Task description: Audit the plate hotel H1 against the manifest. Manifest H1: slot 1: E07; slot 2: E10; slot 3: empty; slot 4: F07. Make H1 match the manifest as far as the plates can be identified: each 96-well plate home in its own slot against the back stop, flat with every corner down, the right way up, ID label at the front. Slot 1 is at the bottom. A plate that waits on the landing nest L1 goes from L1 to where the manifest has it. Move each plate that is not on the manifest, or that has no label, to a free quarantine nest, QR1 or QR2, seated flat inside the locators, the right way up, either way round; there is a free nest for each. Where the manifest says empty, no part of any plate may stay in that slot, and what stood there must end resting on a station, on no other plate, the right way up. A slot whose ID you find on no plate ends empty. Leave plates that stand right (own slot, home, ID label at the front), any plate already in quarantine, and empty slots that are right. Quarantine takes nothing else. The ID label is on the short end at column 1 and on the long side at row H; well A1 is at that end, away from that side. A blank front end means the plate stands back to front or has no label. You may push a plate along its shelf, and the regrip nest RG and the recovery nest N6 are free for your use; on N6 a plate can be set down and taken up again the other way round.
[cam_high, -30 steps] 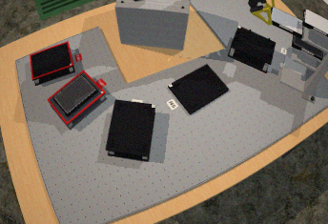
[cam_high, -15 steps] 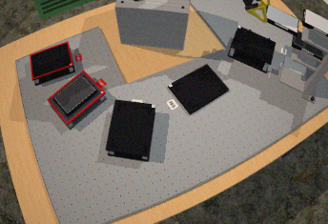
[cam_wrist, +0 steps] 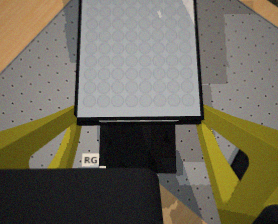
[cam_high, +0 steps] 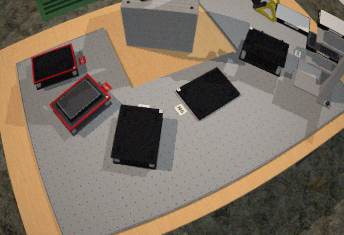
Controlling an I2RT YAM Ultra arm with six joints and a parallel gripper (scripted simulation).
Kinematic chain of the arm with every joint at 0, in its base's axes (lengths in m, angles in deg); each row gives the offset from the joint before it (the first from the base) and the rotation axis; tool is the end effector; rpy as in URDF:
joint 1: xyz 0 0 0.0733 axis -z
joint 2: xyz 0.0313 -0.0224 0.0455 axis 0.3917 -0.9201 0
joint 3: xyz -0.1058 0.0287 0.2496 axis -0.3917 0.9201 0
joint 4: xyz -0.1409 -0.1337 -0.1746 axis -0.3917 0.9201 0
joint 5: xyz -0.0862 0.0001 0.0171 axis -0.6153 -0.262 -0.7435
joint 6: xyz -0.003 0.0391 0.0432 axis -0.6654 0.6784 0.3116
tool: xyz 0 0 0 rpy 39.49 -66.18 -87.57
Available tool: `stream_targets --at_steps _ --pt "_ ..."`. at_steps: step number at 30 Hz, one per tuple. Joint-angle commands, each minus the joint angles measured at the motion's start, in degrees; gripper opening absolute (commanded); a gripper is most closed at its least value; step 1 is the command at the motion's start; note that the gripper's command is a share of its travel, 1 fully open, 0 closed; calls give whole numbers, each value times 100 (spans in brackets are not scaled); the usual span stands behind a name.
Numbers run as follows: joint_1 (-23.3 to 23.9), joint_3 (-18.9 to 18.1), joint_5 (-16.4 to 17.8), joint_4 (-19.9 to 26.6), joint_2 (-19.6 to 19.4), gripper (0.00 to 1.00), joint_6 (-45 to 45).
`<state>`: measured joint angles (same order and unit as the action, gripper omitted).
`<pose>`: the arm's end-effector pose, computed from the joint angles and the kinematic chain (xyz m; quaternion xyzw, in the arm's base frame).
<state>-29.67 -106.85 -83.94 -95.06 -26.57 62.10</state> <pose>0.1756 0.2069 0.0920 -0.2836 0.8702 0.0321 0.4016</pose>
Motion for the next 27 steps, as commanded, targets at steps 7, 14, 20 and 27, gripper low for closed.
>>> stream_targets --at_steps 7,14,20,27 --pt "-163 286 -119 -160 360 86 133" --pt "-226 319 -162 -157 488 86 184" --pt "-206 456 -184 -312 235 86 201" --pt "-147 600 -119 -678 -52 86 123"
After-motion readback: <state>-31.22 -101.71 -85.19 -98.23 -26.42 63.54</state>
